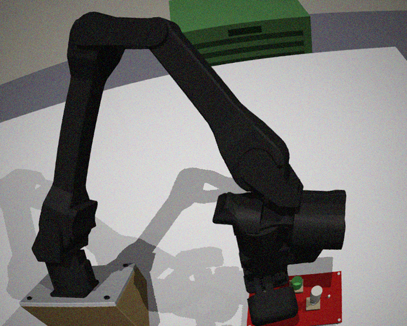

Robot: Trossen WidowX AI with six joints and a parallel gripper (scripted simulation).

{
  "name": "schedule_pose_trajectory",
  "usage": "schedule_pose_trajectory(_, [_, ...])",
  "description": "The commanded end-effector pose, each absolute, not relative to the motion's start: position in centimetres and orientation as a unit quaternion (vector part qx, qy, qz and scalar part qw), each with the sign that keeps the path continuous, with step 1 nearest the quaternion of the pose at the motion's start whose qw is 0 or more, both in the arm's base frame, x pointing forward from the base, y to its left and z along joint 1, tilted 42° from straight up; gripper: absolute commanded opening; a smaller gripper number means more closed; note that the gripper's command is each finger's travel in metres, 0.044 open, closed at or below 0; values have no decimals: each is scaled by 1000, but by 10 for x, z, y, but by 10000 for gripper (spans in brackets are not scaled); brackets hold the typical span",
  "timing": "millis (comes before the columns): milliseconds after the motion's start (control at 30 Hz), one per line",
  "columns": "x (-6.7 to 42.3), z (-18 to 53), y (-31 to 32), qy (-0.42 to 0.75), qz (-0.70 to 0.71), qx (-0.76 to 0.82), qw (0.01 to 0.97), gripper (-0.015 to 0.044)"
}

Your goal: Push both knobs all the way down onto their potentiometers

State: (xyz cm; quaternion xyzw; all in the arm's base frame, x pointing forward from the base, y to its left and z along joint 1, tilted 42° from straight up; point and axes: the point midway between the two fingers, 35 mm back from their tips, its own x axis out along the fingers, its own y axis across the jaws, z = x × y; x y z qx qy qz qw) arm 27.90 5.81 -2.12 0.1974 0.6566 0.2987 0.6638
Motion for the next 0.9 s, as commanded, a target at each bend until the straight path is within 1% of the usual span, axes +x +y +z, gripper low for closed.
schedule_pose_trajectory(0, [279, -29, 67, 659, 307, 192, 659, 0])
schedule_pose_trajectory(867, [279, -31, 69, 659, 307, 192, 659, 0])
